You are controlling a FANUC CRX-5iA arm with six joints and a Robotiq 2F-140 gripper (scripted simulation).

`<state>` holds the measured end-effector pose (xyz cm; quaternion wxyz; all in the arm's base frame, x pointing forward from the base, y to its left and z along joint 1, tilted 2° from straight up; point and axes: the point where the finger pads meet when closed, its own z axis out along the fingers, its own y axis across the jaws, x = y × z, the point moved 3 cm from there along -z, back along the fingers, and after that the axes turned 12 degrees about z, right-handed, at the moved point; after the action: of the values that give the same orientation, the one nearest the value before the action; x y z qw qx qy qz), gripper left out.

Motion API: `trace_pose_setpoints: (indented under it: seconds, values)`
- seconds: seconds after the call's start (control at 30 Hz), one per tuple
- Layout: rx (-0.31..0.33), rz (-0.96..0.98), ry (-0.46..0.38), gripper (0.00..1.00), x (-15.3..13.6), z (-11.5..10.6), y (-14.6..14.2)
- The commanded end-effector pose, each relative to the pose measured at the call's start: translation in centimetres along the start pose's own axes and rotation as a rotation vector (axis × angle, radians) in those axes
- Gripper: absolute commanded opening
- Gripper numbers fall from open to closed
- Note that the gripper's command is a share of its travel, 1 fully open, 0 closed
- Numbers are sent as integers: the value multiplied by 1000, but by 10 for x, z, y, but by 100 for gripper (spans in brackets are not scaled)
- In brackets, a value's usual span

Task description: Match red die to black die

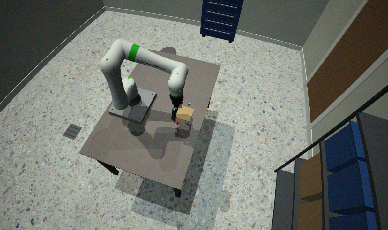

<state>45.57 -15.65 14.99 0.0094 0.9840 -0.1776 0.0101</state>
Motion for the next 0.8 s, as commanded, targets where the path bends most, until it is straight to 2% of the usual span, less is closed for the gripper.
trace_pose_setpoints:
  seconds: [0.0,0.2,0.33,0.77]
  values:
    - [0,0,1,100,1,19,0]
    - [0,0,1,100,1,64,0]
    - [0,0,1,100,2,81,0]
    - [0,0,1,100,2,85,0]
